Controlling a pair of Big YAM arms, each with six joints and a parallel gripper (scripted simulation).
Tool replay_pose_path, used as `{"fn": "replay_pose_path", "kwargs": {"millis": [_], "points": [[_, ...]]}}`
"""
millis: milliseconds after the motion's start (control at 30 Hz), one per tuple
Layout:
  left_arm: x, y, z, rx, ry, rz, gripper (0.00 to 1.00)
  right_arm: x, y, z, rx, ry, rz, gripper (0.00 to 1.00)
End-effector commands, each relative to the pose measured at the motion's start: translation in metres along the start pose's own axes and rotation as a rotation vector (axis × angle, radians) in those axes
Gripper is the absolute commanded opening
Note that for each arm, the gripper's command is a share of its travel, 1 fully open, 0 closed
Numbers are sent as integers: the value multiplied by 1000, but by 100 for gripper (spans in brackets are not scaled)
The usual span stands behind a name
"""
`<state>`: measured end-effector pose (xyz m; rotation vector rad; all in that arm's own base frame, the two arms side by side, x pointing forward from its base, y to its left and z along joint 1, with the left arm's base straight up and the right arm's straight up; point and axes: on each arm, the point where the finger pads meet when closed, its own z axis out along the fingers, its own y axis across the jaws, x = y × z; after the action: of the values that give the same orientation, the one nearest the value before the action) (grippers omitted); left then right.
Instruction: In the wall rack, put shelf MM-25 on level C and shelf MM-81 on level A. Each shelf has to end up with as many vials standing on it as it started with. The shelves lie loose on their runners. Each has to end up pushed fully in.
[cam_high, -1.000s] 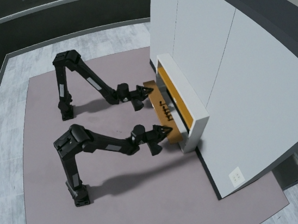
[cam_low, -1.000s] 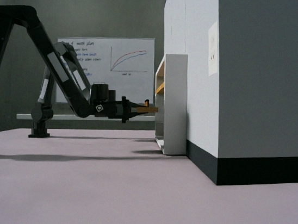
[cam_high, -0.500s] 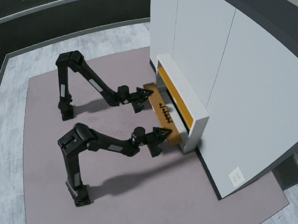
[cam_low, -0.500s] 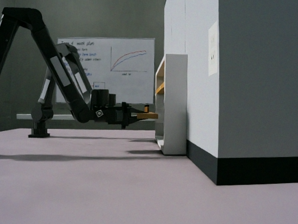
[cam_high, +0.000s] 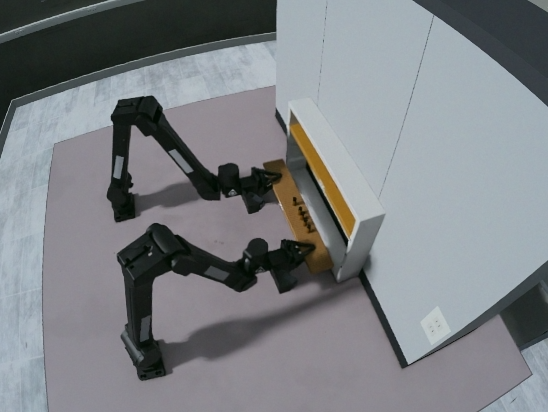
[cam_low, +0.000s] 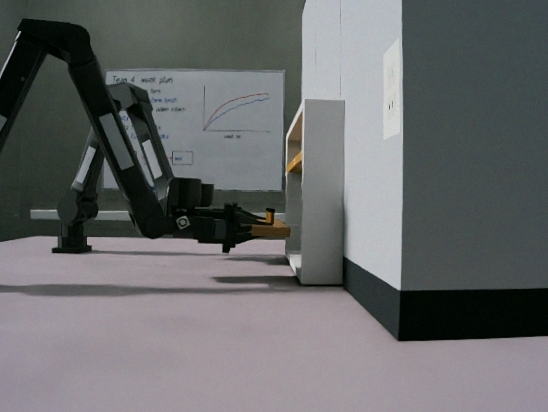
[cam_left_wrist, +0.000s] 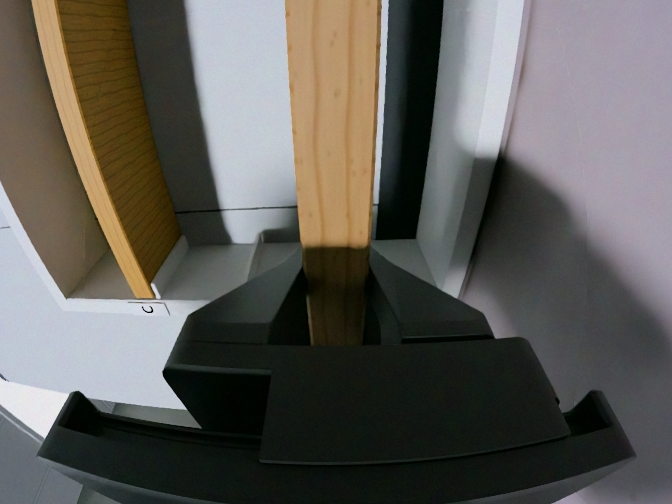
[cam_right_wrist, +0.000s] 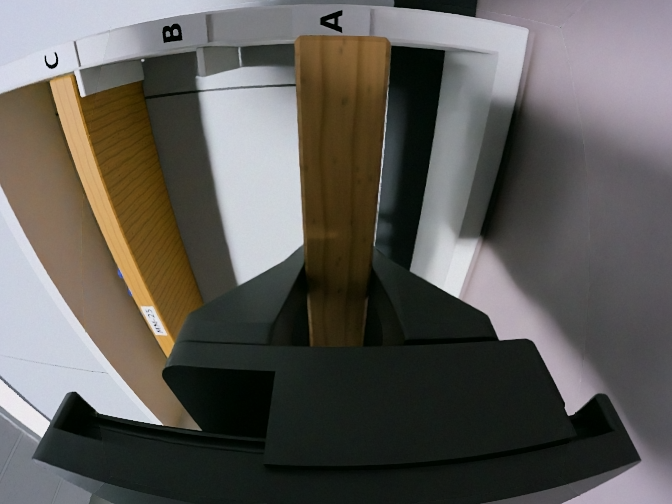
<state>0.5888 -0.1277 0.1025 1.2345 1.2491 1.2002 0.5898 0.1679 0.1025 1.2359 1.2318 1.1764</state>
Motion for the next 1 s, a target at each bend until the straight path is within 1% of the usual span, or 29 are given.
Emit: {"fn": "replay_pose_path", "kwargs": {"millis": [0, 500, 967], "points": [[-4, 37, 24, -95, -2, -25, 12, 2, 35, 23, -92, -2, 15, 12], [-4, 44, 39, -109, -4, -27, 12, 2, 42, 37, -105, -4, 16, 12], [-4, 47, 61, -108, -5, -24, 12, 2, 44, 59, -101, -5, 16, 12]]}}
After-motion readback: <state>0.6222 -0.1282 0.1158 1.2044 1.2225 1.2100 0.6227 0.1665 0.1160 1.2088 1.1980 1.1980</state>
